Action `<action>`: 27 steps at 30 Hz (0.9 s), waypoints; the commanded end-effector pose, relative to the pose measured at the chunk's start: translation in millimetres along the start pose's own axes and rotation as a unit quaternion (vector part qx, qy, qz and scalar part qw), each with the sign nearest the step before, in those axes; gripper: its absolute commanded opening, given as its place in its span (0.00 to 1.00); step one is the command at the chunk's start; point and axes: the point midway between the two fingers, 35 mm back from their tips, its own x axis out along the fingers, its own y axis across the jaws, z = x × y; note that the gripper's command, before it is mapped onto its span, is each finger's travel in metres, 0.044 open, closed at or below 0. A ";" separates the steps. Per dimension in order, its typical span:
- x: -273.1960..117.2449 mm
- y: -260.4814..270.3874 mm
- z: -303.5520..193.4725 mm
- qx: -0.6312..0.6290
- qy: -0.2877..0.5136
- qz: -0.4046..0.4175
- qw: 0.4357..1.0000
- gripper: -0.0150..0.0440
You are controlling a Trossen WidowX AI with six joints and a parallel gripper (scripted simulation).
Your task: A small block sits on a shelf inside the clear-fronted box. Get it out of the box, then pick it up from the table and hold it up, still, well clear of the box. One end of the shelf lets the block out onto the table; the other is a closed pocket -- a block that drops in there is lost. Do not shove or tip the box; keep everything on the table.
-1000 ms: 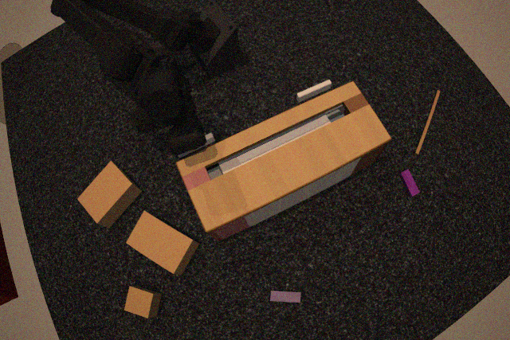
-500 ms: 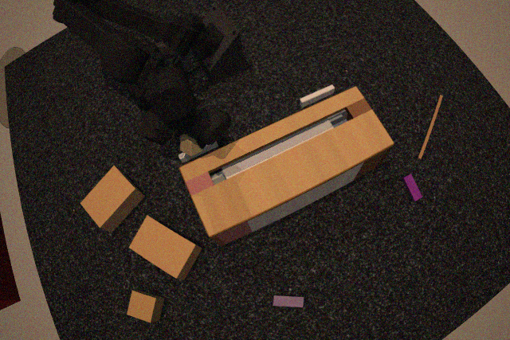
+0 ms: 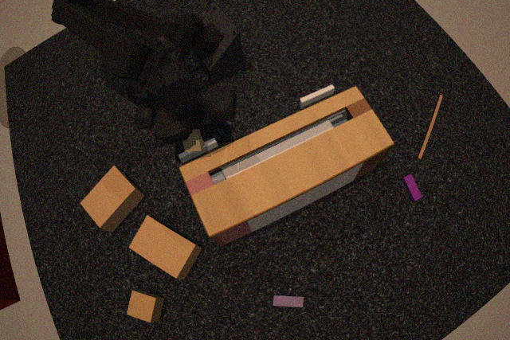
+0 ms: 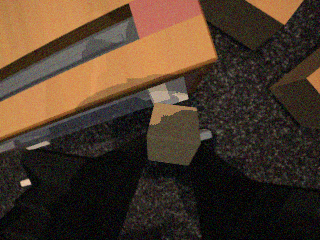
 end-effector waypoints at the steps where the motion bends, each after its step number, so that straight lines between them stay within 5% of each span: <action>1: -4.1 0.4 2.7 -0.085 -0.004 -0.004 0.996 0.25; 14: -13.3 1.6 4.2 -0.346 -0.005 -0.017 0.938 0.25; 27: -22.9 2.5 6.3 -0.582 -0.003 -0.033 0.813 0.25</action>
